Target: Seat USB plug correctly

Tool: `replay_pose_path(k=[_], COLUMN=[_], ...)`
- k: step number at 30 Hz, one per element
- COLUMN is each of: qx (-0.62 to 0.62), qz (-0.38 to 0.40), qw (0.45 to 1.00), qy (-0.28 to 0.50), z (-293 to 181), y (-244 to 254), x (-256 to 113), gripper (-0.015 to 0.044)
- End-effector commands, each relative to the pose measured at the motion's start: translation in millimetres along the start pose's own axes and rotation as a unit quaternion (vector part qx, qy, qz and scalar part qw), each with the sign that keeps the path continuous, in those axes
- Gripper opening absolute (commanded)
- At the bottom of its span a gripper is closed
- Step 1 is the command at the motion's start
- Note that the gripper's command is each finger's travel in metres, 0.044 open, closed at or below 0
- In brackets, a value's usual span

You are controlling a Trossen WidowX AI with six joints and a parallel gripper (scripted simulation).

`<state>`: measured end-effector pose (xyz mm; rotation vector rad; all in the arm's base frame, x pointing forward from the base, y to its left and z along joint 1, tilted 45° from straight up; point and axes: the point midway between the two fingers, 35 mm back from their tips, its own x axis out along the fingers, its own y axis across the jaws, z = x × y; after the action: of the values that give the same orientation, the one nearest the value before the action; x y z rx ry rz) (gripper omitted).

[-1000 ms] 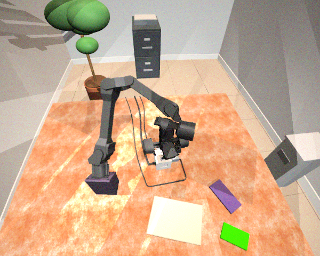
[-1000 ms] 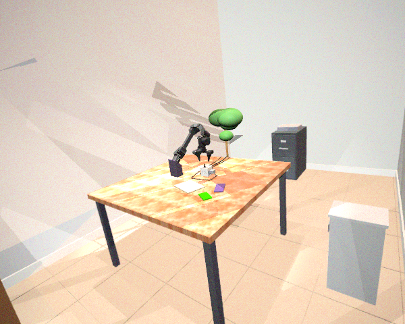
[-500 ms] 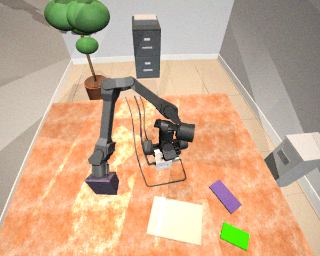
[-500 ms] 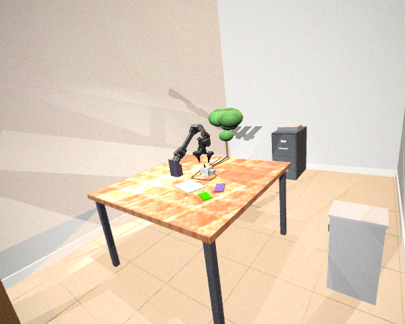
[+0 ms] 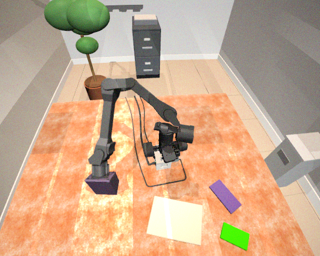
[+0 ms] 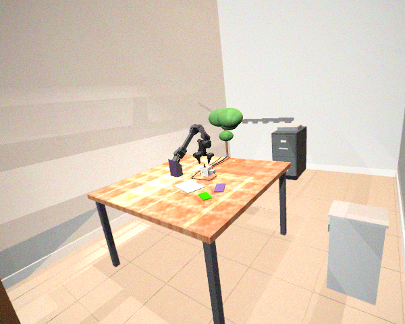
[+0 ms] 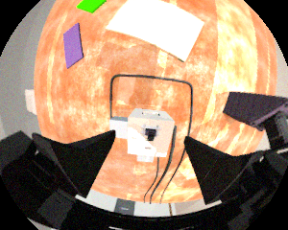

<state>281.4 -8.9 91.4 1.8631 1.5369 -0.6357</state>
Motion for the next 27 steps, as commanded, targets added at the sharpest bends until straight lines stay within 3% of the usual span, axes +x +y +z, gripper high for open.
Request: replay_pose_path(k=[1, 4, 21, 27], qx=[0.003, 0.003, 0.0, 0.0], qz=[0.0, 0.0, 0.0, 0.0], qw=[1.0, 1.0, 1.0, 1.0], qy=[0.003, 0.003, 0.0, 0.0], z=[-0.7, -0.7, -0.2, -0.2], y=[-0.4, -0.4, -0.3, -0.3], x=[4.2, 4.3, 2.5, 2.5], gripper=[0.044, 0.044, 0.0, 0.0])
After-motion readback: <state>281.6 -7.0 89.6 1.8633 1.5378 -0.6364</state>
